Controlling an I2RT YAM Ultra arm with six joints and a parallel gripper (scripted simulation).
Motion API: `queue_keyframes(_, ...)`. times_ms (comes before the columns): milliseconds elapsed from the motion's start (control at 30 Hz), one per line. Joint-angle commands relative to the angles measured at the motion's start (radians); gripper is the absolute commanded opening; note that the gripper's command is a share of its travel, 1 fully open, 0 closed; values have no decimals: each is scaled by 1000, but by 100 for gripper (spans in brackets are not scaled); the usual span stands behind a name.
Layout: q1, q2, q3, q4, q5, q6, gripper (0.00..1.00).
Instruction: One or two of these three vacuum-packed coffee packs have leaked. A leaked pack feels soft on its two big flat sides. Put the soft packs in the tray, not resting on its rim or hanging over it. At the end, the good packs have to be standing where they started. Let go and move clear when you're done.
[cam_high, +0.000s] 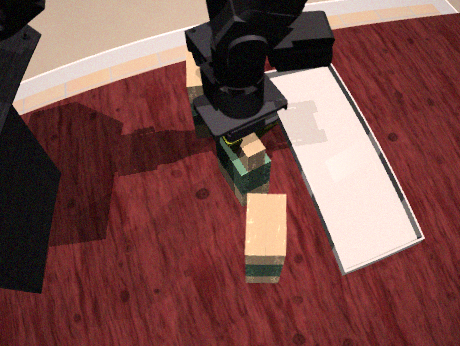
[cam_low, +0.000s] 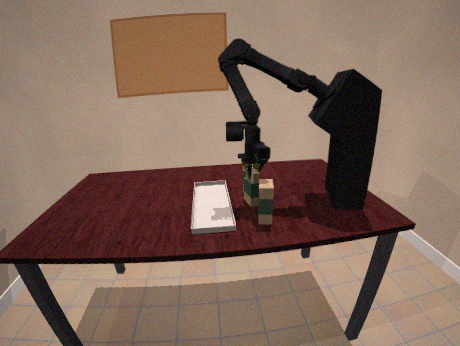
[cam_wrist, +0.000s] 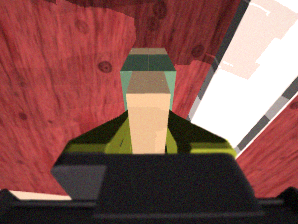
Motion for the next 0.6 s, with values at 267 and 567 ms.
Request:
queue_keyframes(267, -1, -4, 18, -6, -13, -7, 23)
queue_keyframes(567, 16, -46, -31, -26, -6, 3, 23)
